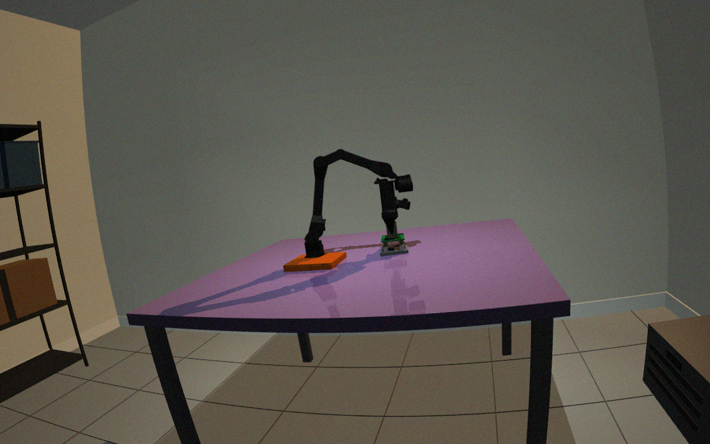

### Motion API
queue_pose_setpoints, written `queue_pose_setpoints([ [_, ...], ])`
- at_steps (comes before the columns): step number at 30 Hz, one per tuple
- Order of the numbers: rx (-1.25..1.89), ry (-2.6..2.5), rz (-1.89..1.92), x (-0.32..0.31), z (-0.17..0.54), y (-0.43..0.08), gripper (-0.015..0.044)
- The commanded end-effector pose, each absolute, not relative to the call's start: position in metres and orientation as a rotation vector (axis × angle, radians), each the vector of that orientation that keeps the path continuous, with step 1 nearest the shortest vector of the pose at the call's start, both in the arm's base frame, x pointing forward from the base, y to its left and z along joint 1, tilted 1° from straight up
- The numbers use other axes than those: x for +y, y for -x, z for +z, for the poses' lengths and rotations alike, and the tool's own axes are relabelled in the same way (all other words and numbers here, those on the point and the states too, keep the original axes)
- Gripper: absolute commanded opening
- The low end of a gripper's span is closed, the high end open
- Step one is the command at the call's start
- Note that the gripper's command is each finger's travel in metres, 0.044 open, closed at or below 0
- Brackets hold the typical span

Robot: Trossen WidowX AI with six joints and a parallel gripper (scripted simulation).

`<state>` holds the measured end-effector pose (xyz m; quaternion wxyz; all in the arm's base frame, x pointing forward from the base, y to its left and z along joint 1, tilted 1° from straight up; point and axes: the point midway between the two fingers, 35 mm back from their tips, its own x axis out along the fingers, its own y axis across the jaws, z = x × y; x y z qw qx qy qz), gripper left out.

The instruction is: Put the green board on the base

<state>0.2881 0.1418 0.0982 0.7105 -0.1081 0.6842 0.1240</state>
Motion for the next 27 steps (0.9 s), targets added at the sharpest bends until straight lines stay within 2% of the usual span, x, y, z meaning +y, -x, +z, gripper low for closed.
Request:
queue_pose_setpoints([
  [1,1.517,0.24,0.276,0.142,0.0961,-0.2884,0.0],
  [19,1.517,0.243,0.278,0.142,0.0876,-0.2884,0.0],
  [27,1.517,0.24,0.275,0.142,0.0892,-0.2884,0.021],
])
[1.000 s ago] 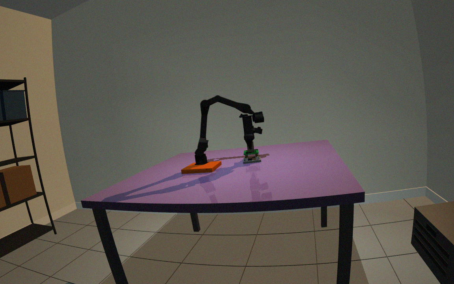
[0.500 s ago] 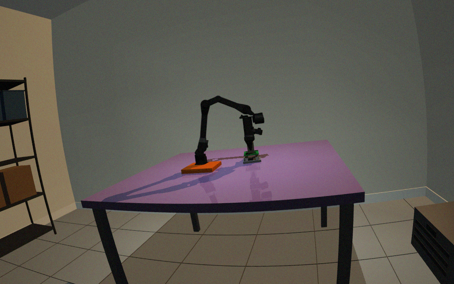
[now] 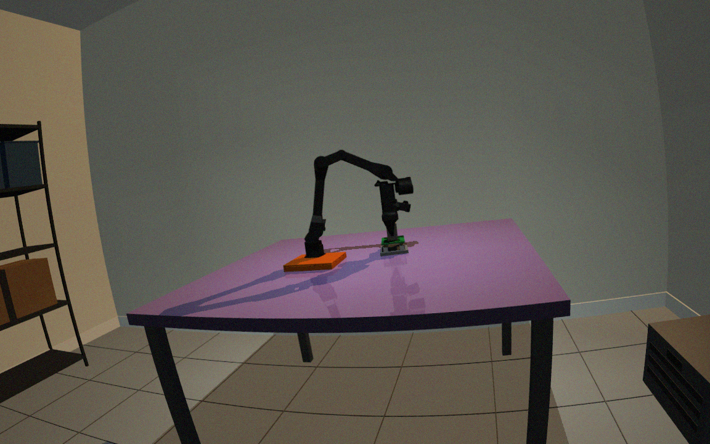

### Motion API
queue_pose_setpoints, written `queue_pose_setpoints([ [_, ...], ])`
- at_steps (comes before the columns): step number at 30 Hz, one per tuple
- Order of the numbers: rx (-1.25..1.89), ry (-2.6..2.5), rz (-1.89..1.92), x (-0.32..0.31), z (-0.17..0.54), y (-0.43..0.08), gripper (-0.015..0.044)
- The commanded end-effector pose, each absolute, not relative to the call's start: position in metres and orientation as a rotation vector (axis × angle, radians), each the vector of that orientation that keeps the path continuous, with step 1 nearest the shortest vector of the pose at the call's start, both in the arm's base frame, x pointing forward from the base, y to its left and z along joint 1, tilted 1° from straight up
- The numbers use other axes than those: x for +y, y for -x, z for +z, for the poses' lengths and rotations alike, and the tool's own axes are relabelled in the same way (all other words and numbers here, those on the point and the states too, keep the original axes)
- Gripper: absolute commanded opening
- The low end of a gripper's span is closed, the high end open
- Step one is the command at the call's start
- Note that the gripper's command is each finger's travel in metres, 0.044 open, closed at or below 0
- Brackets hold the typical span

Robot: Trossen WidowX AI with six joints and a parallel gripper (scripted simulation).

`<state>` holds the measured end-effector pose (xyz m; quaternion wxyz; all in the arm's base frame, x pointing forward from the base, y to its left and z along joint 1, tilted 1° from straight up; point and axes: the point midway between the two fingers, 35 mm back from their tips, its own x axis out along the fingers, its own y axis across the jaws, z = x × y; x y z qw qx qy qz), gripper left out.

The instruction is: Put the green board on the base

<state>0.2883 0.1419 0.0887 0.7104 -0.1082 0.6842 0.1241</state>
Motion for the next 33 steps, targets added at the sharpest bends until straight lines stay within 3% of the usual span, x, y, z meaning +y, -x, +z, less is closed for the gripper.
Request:
queue_pose_setpoints([
  [1,1.517,0.24,0.275,0.142,0.089,-0.288,0.0236],
  [9,1.517,0.24,0.275,0.142,0.092,-0.288,0.044],
  [25,1.522,0.241,0.274,0.138,0.169,-0.283,0.044],
  [33,1.522,0.241,0.274,0.138,0.171,-0.282,0.044],
])
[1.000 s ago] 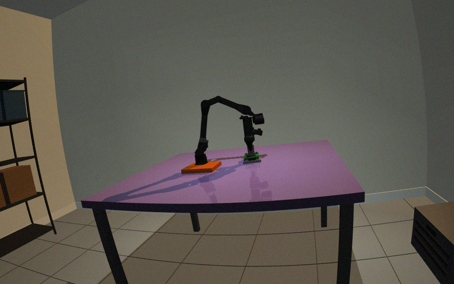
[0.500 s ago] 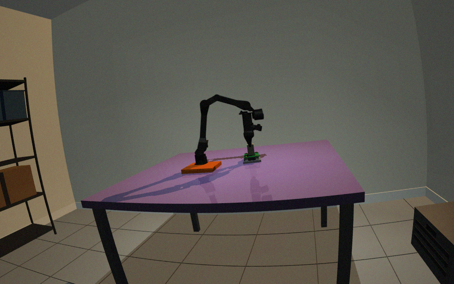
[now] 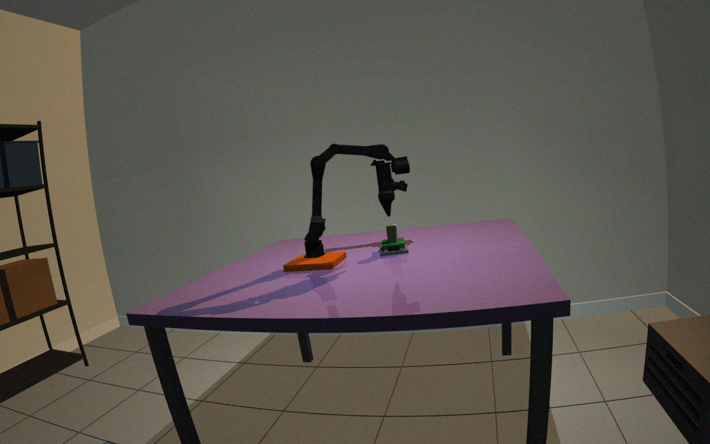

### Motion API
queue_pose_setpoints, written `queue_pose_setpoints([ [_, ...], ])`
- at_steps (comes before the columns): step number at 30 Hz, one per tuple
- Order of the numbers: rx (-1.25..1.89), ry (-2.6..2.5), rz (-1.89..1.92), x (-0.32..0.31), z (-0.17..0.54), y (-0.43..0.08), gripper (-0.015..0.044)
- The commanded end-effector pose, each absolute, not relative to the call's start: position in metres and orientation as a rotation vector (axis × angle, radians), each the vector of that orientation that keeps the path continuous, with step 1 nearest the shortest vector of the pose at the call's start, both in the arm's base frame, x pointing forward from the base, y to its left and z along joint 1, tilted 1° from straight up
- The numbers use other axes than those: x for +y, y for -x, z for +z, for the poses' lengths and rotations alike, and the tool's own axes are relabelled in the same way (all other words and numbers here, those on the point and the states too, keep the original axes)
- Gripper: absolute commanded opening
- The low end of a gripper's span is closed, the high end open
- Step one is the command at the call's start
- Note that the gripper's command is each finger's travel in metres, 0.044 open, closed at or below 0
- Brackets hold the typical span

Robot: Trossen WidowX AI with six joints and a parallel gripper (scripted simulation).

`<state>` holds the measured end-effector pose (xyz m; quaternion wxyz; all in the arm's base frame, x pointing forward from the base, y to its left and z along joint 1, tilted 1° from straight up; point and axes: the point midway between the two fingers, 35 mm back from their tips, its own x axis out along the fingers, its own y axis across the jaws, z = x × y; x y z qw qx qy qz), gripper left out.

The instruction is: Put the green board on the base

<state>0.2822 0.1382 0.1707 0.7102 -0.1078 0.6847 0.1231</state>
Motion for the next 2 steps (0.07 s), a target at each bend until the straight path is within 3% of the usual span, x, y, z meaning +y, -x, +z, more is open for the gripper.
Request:
queue_pose_setpoints([
  [1,1.522,0.241,0.274,0.1381,0.171,-0.2822,0.044],
  [2,1.522,0.241,0.274,0.1381,0.171,-0.2822,0.044],
])
